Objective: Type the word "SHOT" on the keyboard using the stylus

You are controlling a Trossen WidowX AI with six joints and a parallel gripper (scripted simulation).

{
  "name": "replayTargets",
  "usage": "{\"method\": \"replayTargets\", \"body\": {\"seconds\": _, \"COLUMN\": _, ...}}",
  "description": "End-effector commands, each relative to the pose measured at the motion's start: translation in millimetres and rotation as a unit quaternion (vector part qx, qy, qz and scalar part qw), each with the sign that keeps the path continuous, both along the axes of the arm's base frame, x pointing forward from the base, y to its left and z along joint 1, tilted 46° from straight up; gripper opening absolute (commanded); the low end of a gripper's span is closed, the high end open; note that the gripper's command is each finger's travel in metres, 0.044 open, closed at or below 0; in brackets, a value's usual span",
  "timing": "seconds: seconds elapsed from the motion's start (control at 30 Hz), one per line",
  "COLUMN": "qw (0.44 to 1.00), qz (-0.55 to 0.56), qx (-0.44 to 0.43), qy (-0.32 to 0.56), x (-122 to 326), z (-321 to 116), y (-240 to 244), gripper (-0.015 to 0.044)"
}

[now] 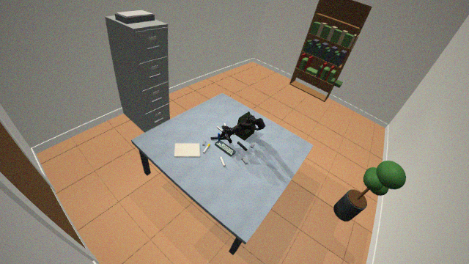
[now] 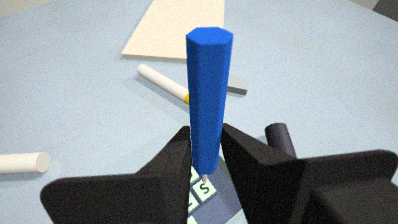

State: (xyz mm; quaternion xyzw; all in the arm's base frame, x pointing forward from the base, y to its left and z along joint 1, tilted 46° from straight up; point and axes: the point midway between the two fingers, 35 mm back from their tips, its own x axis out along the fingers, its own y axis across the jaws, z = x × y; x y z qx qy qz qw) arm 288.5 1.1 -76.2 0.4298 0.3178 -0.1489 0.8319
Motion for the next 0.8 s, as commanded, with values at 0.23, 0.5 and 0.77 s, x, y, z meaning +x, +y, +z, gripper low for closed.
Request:
{"method": "replayTargets", "body": {"seconds": 0.23, "qw": 1.0, "qz": -0.001, "qx": -0.001, "qy": -0.003, "x": 0, "z": 13, "y": -13, "gripper": 0.0084}}
{"method": "replayTargets", "body": {"seconds": 0.5, "qw": 1.0, "qz": -0.003, "qx": -0.002, "qy": -0.003, "x": 1, "z": 15, "y": -11, "gripper": 0.0}}
{"method": "replayTargets", "body": {"seconds": 0.77, "qw": 1.0, "qz": -0.015, "qx": -0.015, "qy": -0.007, "x": 8, "z": 30, "y": 5, "gripper": 0.0}}
